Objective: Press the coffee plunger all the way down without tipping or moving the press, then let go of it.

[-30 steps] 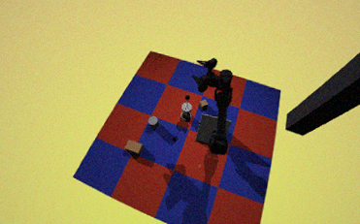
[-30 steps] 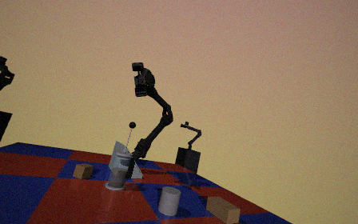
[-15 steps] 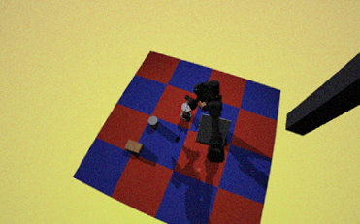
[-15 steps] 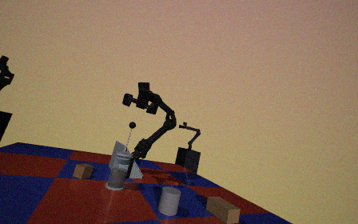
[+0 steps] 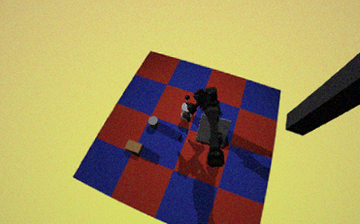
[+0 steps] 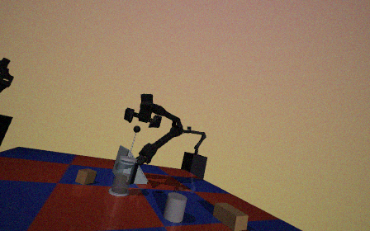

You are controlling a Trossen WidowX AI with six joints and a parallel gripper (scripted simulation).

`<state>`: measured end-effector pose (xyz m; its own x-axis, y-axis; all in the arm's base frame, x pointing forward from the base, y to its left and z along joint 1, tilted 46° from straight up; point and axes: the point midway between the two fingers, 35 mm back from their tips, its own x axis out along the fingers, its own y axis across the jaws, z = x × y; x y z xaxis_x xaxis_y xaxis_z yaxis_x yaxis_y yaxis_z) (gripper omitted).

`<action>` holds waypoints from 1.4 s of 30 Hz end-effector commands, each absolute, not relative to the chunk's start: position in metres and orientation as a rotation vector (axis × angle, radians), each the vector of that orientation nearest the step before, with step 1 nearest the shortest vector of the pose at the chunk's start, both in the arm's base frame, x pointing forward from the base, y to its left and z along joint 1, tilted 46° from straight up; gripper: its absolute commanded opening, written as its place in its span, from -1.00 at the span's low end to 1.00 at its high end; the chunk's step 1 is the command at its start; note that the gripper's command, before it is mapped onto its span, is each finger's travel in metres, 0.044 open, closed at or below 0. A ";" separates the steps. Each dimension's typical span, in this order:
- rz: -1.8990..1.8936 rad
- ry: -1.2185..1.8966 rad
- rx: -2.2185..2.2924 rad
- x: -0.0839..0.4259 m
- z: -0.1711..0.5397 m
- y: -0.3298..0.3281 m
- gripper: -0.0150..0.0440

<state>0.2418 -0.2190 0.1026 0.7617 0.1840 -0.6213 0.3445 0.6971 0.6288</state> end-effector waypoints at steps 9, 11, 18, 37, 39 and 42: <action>-0.100 0.727 0.820 0.254 0.088 -0.213 1.00; -0.100 0.726 0.820 0.256 0.086 -0.213 1.00; -0.100 0.725 0.820 0.265 0.079 -0.210 1.00; -0.099 0.724 0.820 0.268 0.077 -0.209 -0.06; -0.099 0.724 0.820 0.268 0.077 -0.209 -0.06; -0.099 0.724 0.820 0.268 0.077 -0.209 -0.06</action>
